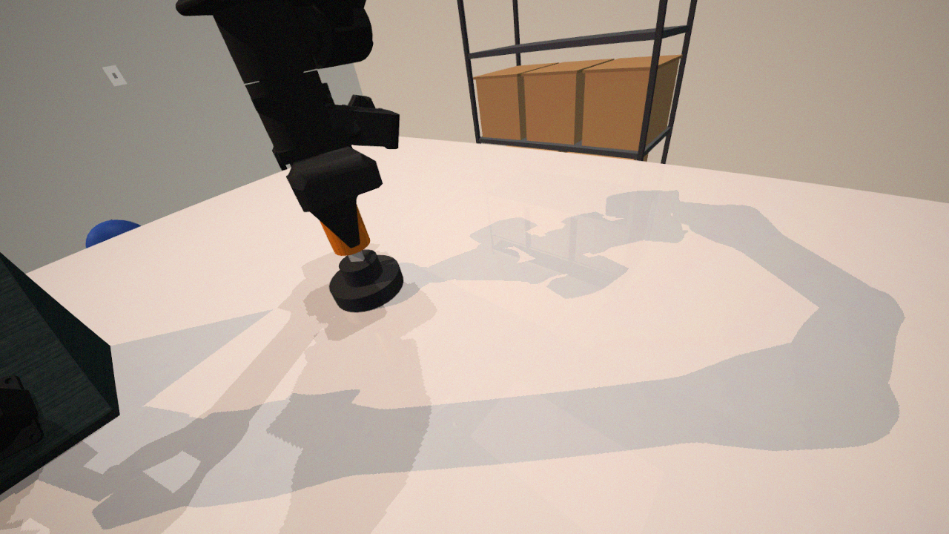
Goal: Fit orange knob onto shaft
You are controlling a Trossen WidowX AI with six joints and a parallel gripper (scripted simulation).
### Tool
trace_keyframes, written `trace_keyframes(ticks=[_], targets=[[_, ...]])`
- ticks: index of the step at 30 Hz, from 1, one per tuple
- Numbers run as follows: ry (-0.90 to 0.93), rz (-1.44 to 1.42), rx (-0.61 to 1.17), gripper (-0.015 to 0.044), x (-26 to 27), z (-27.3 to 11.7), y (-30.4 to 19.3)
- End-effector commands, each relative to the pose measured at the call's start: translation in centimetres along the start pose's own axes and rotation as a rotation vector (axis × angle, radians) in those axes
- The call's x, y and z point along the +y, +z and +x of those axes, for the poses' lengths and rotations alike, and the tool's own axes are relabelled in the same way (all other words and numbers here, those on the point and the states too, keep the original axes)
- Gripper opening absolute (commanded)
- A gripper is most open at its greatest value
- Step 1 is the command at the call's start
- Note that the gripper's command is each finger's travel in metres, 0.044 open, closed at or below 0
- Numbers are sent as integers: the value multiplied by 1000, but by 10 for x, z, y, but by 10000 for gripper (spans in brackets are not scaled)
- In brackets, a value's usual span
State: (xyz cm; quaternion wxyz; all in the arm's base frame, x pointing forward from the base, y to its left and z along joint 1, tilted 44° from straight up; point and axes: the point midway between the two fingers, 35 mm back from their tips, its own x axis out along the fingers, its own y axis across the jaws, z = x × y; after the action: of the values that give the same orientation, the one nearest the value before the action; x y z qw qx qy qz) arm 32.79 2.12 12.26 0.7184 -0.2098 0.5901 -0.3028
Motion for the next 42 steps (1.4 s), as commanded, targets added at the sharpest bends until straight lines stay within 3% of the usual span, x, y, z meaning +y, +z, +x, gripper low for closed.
trace_keyframes(ticks=[1,42], targets=[[1,6,-2,0,0,1,-1],[1,-17,-3,0,0,4,-1]])
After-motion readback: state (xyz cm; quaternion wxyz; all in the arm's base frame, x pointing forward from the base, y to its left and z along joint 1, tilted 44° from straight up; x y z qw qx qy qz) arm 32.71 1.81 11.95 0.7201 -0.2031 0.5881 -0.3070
